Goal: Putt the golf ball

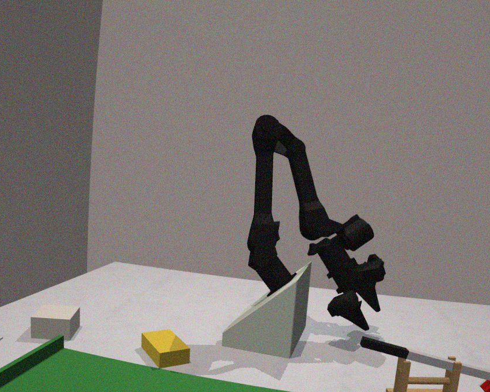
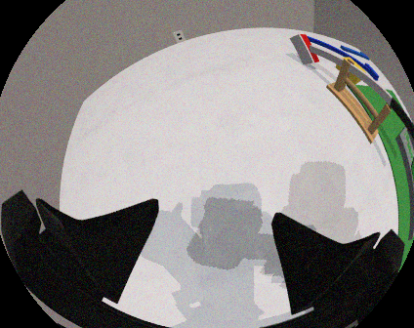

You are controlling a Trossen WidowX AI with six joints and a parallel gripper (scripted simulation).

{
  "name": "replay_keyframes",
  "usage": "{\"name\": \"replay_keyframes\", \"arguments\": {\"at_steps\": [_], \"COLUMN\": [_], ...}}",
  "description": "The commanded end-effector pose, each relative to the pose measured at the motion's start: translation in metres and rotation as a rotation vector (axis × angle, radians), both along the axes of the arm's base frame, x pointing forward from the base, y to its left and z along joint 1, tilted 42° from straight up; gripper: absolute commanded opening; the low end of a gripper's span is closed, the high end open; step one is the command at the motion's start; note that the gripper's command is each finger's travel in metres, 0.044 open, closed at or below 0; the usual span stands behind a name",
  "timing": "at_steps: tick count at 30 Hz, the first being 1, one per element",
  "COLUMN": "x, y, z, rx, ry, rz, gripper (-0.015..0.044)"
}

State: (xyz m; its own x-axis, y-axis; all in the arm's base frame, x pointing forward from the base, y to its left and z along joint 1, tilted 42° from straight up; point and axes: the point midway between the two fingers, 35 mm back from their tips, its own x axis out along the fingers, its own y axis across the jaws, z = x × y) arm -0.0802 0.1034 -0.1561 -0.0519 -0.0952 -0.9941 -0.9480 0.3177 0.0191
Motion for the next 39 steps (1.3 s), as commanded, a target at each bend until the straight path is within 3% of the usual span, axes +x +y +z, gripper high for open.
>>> {"name": "replay_keyframes", "arguments": {"at_steps": [1,7,14,25,39], "x": [0.001,0.037,0.117,0.266,0.275], "y": [0.002,0.058,0.108,0.103,0.086], "z": [-0.001,-0.011,-0.004,0.044,0.031], "rx": [-0.001,-0.072,-0.250,-0.556,-0.570], "ry": [-0.004,-0.103,-0.133,0.138,0.166], "rz": [0.004,0.129,0.296,0.609,0.630], "gripper": [0.0426,0.0440,0.0440,0.0440,0.0440]}}
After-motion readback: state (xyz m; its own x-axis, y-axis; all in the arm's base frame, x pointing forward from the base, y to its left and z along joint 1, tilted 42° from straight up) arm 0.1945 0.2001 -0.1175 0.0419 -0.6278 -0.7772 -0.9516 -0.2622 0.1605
